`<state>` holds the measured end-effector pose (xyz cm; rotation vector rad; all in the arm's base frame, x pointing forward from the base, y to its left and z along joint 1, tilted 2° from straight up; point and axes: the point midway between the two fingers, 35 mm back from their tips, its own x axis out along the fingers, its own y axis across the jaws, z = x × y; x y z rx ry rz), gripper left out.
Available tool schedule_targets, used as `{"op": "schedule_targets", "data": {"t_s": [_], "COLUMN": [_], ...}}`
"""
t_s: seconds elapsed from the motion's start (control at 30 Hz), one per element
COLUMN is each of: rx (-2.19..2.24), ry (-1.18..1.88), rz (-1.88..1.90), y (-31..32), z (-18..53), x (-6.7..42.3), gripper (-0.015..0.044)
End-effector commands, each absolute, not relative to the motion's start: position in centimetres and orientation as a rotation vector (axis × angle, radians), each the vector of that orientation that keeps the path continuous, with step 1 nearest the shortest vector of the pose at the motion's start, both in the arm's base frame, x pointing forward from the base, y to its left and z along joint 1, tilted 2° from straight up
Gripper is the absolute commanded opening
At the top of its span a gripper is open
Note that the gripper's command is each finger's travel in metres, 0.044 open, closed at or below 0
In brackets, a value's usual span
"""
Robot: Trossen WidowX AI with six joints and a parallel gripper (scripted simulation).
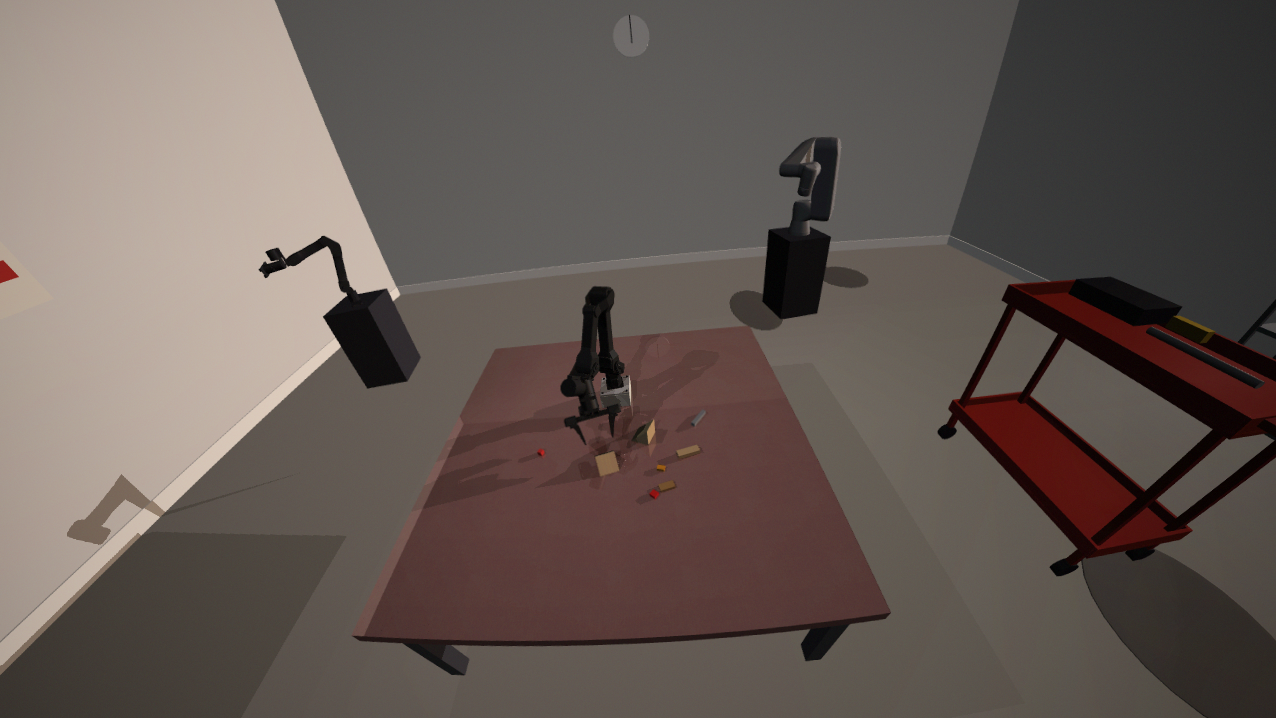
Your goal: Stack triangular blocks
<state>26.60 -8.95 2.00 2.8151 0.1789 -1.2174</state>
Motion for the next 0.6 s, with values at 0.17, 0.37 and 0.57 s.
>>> {"op": "schedule_targets", "data": {"t_s": [0.17, 0.37, 0.57], "rx": [2.816, 2.819, 2.820], "ry": [0.173, 0.173, 0.173], "rz": [-1.215, -1.212, -1.210], "y": [-8.8, -8.3, -8.0], "z": [-0.5, -2.5, -3.4], "x": [29.1, 30.6, 31.1], "gripper": [0.0440, 0.0440, 0.0440]}}
